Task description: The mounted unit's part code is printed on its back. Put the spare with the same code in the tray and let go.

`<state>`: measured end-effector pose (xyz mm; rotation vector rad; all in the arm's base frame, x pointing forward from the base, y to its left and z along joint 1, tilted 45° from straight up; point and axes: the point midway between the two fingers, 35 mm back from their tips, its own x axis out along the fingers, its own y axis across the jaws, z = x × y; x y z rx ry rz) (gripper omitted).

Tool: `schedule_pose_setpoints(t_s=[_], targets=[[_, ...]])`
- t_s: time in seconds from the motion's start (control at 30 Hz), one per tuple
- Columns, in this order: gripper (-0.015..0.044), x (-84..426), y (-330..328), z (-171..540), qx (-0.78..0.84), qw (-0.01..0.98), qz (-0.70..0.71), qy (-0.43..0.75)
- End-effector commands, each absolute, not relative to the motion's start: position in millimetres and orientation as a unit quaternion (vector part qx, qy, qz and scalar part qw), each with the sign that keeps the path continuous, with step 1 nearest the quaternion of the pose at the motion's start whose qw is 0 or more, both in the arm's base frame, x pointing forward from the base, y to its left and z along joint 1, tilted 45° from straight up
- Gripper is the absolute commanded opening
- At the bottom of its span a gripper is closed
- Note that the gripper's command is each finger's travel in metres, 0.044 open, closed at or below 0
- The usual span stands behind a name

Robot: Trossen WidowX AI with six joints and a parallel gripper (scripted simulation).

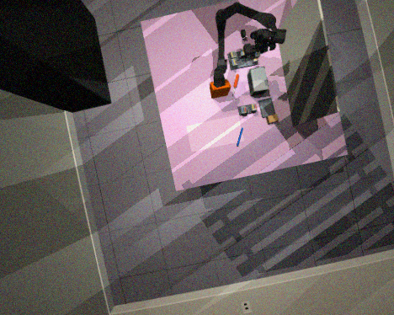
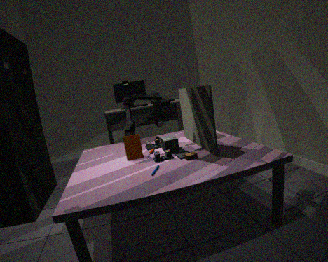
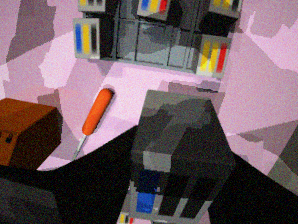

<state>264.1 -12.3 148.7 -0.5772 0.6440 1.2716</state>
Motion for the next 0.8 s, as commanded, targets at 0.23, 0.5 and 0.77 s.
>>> schedule_pose_setpoints(t_s=[0.23,0.5,0.77], targets=[[0.0000,288.9,-56.5,125.1,-0.262,0.720,0.567,0.302],[0.0000,299.5,-91.6,100.3,-0.251,0.725,0.558,0.316],[0.0000,307.9,-124.3,73.8,-0.250,0.726,0.556,0.318]])
